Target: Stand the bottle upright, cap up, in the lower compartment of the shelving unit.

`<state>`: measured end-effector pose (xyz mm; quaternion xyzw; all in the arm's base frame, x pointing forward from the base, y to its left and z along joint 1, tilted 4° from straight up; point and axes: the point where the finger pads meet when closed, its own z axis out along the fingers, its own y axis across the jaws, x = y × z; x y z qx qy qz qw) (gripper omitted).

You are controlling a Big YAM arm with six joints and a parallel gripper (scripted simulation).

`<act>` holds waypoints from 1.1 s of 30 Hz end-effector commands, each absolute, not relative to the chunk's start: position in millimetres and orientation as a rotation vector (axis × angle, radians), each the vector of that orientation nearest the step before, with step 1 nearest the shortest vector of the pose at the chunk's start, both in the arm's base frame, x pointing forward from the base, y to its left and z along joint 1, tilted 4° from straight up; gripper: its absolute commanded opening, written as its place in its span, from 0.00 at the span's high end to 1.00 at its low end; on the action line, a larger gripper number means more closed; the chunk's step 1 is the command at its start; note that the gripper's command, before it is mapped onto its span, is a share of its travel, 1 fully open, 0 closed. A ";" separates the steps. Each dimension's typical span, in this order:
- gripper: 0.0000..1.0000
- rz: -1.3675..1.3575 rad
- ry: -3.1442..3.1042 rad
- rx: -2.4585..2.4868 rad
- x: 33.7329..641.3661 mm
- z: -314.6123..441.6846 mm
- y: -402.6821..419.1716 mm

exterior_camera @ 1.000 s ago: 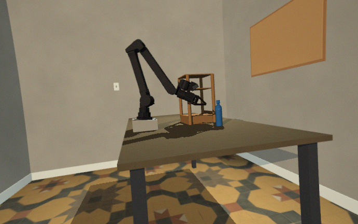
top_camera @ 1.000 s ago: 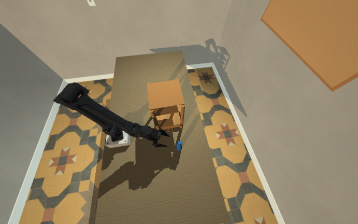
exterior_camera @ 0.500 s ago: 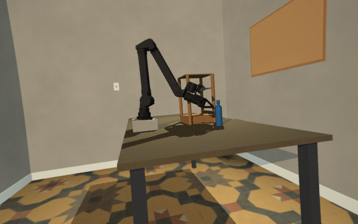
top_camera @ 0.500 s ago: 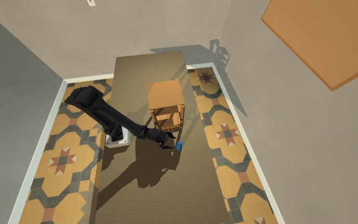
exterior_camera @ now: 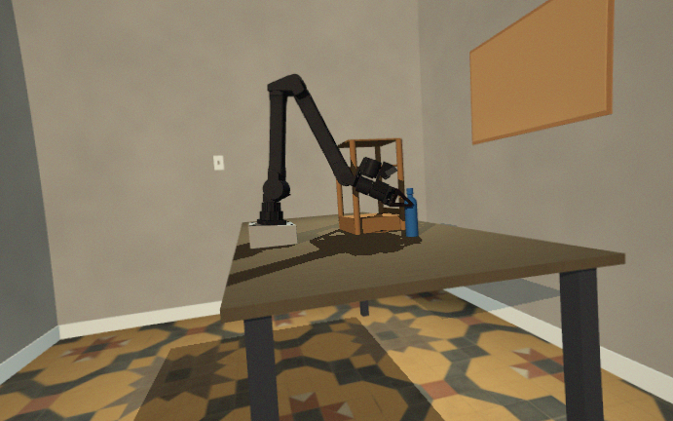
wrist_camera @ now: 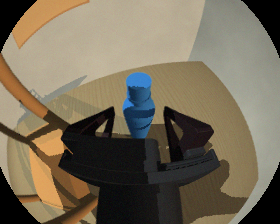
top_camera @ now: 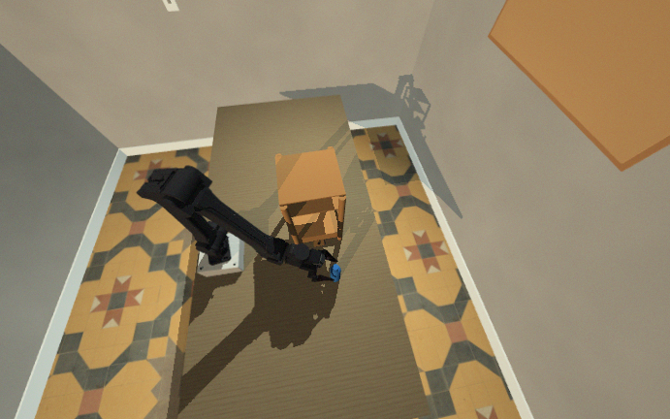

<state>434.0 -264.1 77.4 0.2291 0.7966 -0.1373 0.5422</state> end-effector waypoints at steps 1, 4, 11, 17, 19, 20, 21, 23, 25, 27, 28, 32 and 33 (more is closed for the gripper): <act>0.23 -0.328 1.840 0.536 453.3 91.5 -272.1; 0.23 -0.328 1.840 0.536 455.0 90.6 -273.1; 0.23 -0.328 1.842 0.537 456.5 89.1 -274.1; 0.23 -0.326 1.848 0.539 454.2 86.3 -272.7; 0.23 -0.326 1.848 0.539 454.2 86.3 -272.7; 0.23 -0.326 1.848 0.539 453.9 86.0 -272.5; 0.23 -0.326 1.849 0.539 453.7 85.8 -272.4; 0.23 -0.326 1.850 0.539 453.4 85.4 -272.2; 0.23 -0.326 1.850 0.540 453.2 85.2 -272.1; 0.23 -0.326 1.851 0.540 453.1 85.0 -272.0; 0.23 -0.326 1.851 0.540 453.0 84.9 -272.0; 0.23 -0.326 1.851 0.540 452.8 84.7 -271.9; 0.70 -0.326 1.851 0.540 452.8 84.7 -271.9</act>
